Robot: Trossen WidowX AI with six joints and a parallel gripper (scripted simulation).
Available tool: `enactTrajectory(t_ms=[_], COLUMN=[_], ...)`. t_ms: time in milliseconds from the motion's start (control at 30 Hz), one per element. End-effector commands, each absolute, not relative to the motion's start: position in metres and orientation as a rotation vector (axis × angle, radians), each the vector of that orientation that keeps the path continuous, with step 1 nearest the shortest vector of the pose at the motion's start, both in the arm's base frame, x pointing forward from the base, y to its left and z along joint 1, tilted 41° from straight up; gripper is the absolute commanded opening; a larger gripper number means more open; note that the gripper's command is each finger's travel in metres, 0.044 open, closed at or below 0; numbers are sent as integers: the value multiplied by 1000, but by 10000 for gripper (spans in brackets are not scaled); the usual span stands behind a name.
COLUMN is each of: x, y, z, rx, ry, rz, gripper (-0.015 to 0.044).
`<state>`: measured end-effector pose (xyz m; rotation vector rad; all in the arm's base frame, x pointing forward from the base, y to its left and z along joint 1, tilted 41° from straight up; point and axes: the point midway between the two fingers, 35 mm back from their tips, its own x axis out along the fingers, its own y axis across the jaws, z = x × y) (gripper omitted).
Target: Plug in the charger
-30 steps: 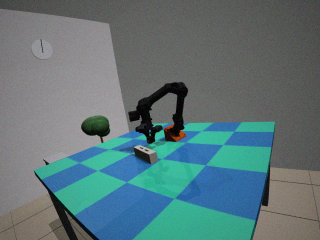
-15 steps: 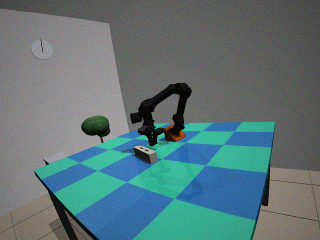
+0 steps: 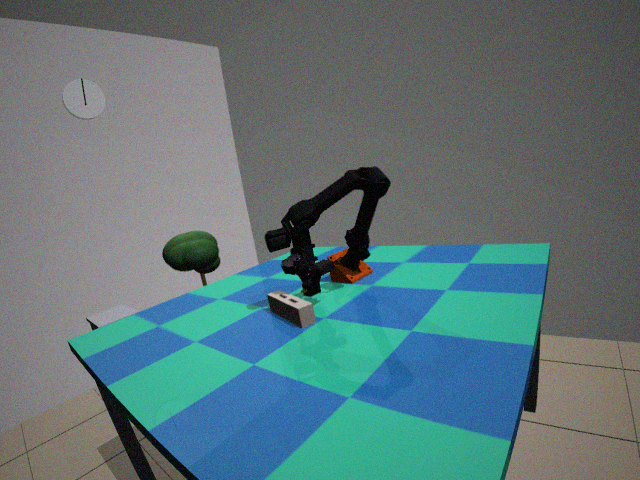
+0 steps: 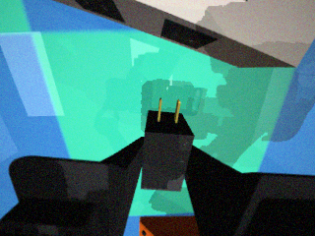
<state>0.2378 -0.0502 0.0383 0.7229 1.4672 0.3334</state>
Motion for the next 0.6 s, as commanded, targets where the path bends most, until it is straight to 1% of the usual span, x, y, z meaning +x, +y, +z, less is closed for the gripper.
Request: enactTrajectory(t_ms=[0,567], x=[241,251], y=[-44,-9], z=[43,60], rx=[741,841], ry=[1463,1487], rz=[320,267], gripper=[0,0])
